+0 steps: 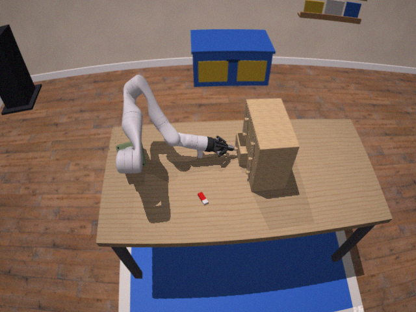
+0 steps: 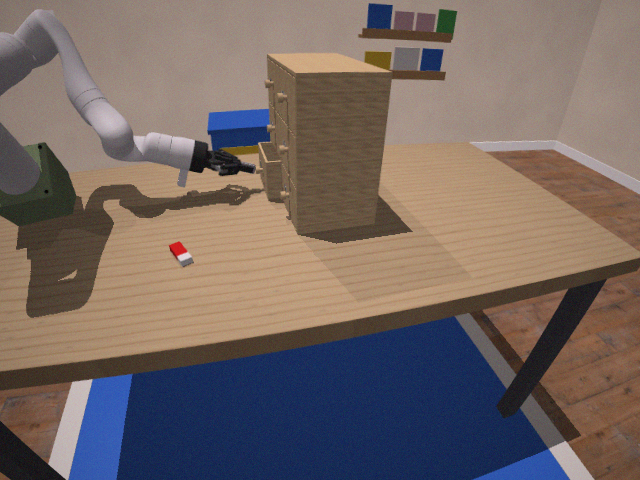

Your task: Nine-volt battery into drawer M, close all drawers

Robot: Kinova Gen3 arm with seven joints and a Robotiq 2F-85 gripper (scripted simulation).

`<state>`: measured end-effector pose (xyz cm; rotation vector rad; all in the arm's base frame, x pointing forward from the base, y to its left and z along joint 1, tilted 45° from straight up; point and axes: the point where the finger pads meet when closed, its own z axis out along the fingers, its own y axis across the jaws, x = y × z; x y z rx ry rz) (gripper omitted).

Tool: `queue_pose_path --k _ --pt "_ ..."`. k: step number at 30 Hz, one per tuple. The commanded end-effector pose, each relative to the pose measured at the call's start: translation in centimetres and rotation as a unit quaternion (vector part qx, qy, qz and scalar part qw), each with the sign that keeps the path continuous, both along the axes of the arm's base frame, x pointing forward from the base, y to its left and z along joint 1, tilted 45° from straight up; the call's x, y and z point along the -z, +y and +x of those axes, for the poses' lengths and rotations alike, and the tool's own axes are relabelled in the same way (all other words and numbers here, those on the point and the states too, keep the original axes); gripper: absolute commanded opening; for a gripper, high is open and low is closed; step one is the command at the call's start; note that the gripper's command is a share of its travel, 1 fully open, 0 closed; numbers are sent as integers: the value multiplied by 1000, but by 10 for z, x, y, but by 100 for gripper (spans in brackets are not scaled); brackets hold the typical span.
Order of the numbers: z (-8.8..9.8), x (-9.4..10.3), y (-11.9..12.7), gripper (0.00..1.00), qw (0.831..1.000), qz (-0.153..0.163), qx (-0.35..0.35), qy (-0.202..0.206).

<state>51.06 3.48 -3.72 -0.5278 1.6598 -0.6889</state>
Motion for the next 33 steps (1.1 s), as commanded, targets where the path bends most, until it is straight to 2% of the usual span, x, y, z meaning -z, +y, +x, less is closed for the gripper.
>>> queue_pose_path --k 1,19,33 --pt "5 -1 -2 0 1000 2 3 -1" --pt "26 -4 -1 0 1000 2 3 -1" --pt "32 -5 0 0 1000 2 3 -1"
